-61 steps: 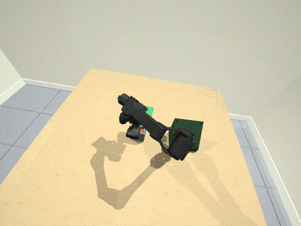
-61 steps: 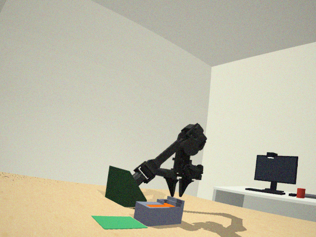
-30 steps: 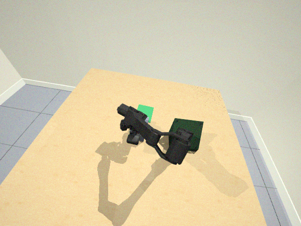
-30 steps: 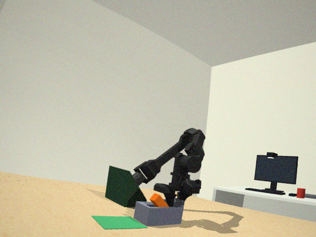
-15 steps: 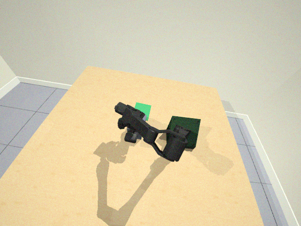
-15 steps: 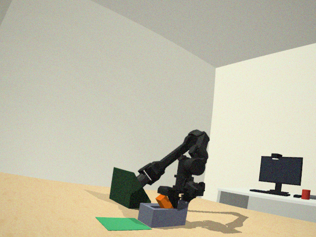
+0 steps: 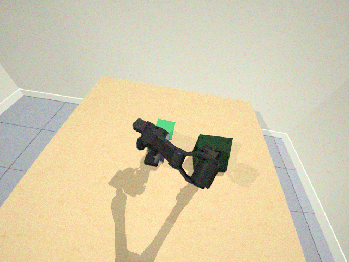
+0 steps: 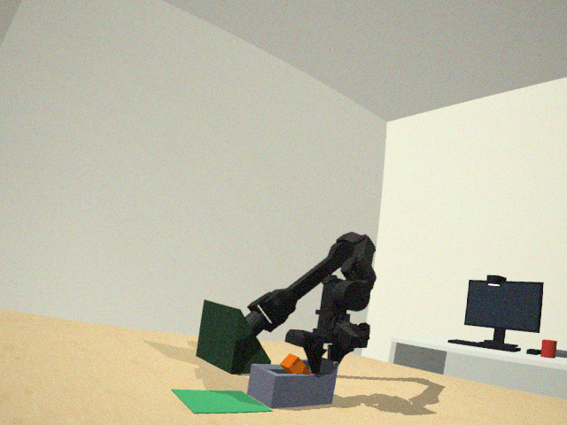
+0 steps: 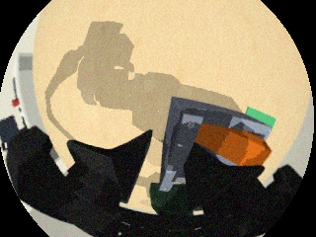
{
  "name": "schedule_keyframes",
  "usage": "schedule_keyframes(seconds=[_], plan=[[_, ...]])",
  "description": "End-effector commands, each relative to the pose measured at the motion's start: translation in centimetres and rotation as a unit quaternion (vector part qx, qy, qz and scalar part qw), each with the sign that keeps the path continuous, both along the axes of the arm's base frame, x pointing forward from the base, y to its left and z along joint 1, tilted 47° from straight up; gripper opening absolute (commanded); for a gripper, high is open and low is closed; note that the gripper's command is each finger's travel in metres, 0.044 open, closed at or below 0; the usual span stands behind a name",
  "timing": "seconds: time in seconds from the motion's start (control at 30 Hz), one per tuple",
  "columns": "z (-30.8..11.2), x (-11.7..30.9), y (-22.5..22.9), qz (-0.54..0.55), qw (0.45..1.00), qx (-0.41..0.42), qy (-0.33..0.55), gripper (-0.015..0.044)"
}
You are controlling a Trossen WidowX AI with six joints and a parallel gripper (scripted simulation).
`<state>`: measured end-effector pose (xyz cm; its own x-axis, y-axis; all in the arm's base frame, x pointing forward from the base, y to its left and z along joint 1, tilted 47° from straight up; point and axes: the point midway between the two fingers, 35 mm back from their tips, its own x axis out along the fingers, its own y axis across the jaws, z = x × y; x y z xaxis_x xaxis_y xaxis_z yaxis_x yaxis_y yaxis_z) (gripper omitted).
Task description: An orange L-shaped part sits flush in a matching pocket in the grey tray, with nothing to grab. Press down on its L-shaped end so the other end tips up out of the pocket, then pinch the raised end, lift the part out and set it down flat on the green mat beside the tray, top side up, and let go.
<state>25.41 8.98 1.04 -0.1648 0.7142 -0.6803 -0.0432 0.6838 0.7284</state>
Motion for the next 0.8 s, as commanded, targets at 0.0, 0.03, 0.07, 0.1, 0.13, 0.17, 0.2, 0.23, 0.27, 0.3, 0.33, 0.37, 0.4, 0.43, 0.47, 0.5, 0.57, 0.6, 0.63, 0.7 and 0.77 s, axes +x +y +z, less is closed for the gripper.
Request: schedule_keyframes(seconds=[0.0,0.03,0.07,0.1,0.13,0.17,0.2,0.23,0.27,0.3,0.33,0.37,0.4,0.43,0.47,0.5,0.57,0.6,0.63,0.7,0.77], plan=[[0.5,0.3,-0.3,0.001,1.000,-0.003,-0.005,0.0180],[0.8,0.5,-0.7,0.000,1.000,-0.004,-0.006,0.0180],[1.1,0.7,-1.2,0.000,1.000,-0.005,-0.006,0.0180],[1.6,1.0,-2.0,0.000,1.000,-0.006,-0.006,0.0180],[2.2,1.2,-2.8,0.000,1.000,-0.007,-0.006,0.0180],[2.9,1.4,-3.7,0.000,1.000,-0.007,-0.006,0.0180],[3.7,1.6,-4.8,0.000,1.000,-0.007,-0.006,0.0180],[4.6,1.8,-6.0,0.000,1.000,-0.007,-0.006,0.0180],[5.4,1.8,-7.0,0.000,1.000,-0.006,-0.005,0.0180],[6.0,1.8,-7.6,0.001,1.000,-0.005,-0.005,0.0180],[6.1,1.8,-7.8,0.001,1.000,-0.005,-0.005,0.0180],[6.1,1.8,-7.8,0.001,1.000,-0.005,-0.005,0.0180],[6.1,1.8,-7.8,0.001,1.000,-0.005,-0.005,0.0180],[6.1,1.8,-7.8,0.001,1.000,-0.005,-0.005,0.0180],[6.1,1.8,-7.8,0.001,1.000,-0.005,-0.005,0.0180],[6.1,1.8,-7.8,0.001,1.000,-0.005,-0.005,0.0180],[5.9,1.8,-7.5,-0.004,1.000,-0.004,-0.006,0.0180],[5.9,1.8,-7.5,-0.004,1.000,-0.004,-0.006,0.0180],[5.9,1.8,-7.5,-0.004,1.000,-0.004,-0.006,0.0180],[5.9,1.8,-7.5,-0.004,1.000,-0.004,-0.006,0.0180],[5.9,1.8,-7.5,-0.004,1.000,-0.004,-0.006,0.0180]])
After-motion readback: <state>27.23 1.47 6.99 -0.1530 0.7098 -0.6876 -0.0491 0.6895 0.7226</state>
